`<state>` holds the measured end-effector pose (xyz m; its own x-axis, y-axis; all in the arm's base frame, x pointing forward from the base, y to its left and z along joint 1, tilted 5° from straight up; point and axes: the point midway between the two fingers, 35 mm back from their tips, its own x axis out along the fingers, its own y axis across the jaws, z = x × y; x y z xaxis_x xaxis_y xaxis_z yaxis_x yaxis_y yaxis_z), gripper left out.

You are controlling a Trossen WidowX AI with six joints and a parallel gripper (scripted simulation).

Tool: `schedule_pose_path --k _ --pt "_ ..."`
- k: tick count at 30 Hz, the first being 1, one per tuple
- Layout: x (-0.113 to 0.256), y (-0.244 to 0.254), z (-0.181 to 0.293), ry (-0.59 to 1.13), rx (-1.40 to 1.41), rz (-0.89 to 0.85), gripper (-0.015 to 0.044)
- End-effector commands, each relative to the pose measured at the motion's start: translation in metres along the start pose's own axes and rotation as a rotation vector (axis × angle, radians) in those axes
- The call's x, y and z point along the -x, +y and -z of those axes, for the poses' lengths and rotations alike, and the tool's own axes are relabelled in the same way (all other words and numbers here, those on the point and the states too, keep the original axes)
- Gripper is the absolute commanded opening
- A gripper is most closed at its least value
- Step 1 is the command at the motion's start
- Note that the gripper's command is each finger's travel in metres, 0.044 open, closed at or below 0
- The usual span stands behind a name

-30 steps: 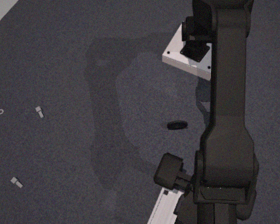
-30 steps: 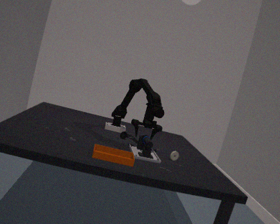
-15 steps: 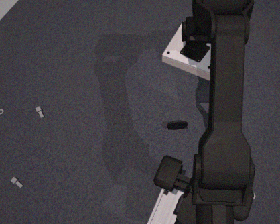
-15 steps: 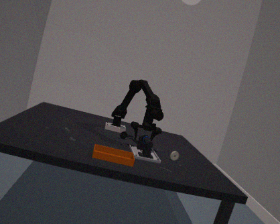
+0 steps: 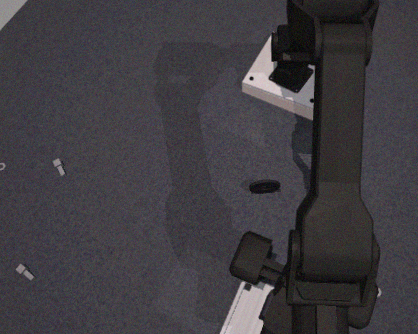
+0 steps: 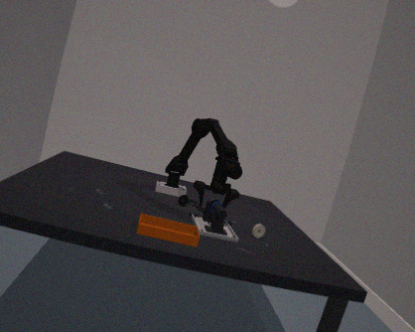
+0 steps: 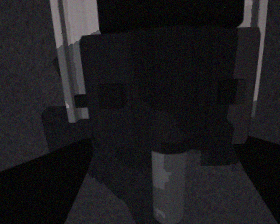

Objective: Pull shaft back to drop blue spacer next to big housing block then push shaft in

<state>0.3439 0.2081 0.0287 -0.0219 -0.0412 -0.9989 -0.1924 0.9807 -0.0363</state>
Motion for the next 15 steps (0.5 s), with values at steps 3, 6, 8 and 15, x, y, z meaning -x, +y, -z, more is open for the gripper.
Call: schedule_pose_path --k 3,6,8,15 --pt "-0.0011 0.0002 0.0005 0.002 -0.002 -0.002 0.044" --pt "-0.0011 0.0002 0.0005 0.002 -0.002 -0.002 0.044" --pt "-0.0011 0.0002 0.0005 0.002 -0.002 -0.002 0.044" --pt "-0.0007 -0.0001 -0.0002 -0.001 -0.001 -0.001 0.0414"
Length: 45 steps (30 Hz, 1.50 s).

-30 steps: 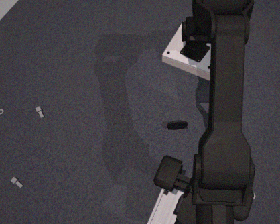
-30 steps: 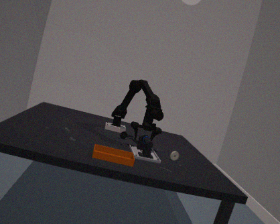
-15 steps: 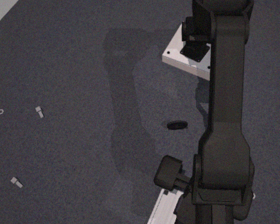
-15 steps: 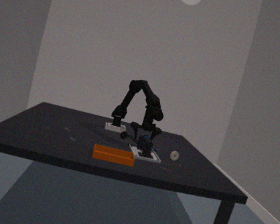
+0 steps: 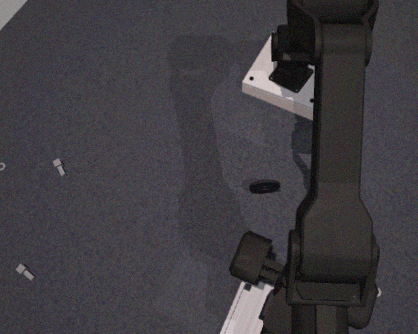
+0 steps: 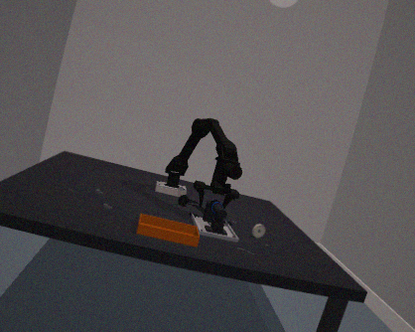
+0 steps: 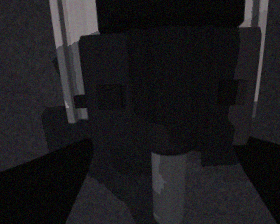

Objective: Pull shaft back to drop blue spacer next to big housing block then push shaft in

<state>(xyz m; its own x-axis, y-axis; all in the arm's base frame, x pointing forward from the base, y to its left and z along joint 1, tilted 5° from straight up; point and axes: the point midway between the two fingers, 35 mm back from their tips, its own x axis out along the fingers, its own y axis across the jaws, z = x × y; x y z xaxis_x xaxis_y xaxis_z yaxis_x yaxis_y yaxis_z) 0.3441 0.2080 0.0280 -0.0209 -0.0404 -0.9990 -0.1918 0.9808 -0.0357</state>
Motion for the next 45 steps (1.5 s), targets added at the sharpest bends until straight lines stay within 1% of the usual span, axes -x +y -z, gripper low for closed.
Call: schedule_pose_path --k 1,15,18,45 --pt "0.0 0.0 0.0 0.0 0.0 0.0 0.0387" --pt "0.0 0.0 0.0 0.0 0.0 0.0 0.002" --pt "0.0 0.0 0.0 0.0 0.0 0.0 0.0" --pt "0.0 0.0 0.014 0.005 -0.001 -0.001 0.0"
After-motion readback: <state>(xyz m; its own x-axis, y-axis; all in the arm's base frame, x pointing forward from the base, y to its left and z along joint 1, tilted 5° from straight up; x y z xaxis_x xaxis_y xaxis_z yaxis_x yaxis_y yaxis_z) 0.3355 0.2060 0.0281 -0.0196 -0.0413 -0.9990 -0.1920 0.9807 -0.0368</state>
